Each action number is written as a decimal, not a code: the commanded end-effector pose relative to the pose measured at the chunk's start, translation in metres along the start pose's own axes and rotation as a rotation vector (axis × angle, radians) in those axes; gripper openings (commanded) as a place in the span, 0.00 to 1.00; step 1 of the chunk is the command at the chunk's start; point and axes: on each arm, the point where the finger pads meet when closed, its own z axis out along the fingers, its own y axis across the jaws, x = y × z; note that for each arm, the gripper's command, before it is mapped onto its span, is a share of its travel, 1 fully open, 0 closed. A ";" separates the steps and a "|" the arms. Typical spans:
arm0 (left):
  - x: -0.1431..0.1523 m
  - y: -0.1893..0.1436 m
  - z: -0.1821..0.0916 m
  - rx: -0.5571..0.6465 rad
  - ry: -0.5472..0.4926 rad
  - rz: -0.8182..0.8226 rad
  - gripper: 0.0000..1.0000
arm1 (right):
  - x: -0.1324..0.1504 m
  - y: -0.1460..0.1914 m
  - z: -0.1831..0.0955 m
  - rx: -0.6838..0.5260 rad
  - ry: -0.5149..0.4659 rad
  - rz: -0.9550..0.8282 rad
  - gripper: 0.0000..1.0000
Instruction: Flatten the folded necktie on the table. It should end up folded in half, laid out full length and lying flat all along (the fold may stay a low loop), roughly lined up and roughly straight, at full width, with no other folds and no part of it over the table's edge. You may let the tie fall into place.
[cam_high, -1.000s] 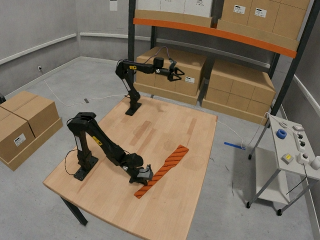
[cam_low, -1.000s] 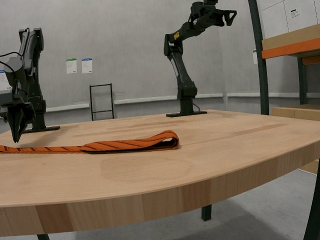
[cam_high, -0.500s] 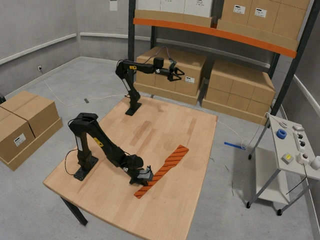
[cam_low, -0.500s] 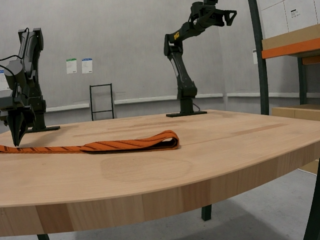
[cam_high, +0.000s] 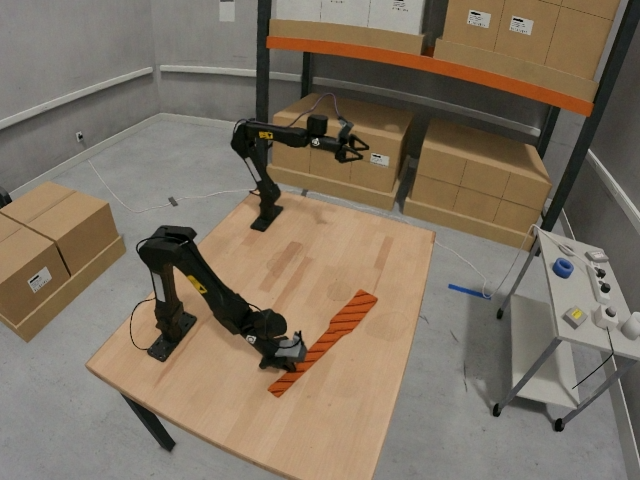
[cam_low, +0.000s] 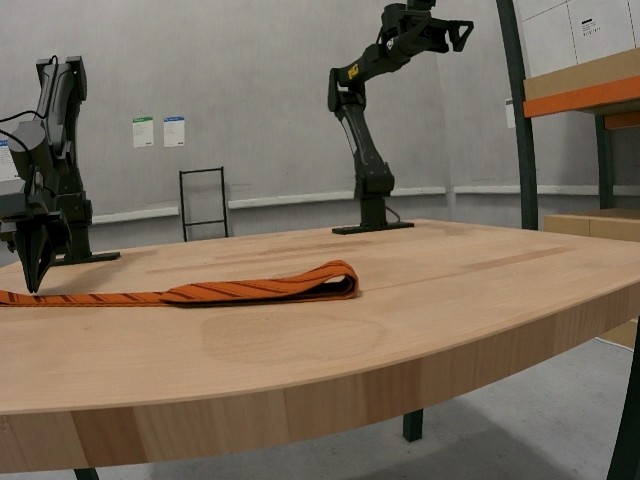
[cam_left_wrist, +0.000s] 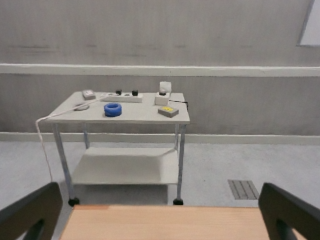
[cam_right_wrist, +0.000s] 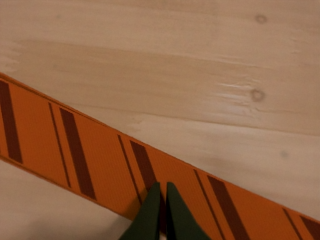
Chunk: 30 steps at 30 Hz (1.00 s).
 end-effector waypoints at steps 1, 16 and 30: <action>0.000 0.000 0.000 0.000 0.000 0.000 1.00 | 0.001 -0.002 0.002 -0.003 -0.001 -0.004 0.04; 0.000 0.000 0.000 0.000 0.000 0.000 1.00 | 0.006 -0.002 0.007 -0.003 -0.001 -0.004 0.04; 0.000 0.000 0.000 0.000 0.000 0.000 1.00 | 0.007 -0.002 0.009 -0.003 -0.001 -0.004 0.04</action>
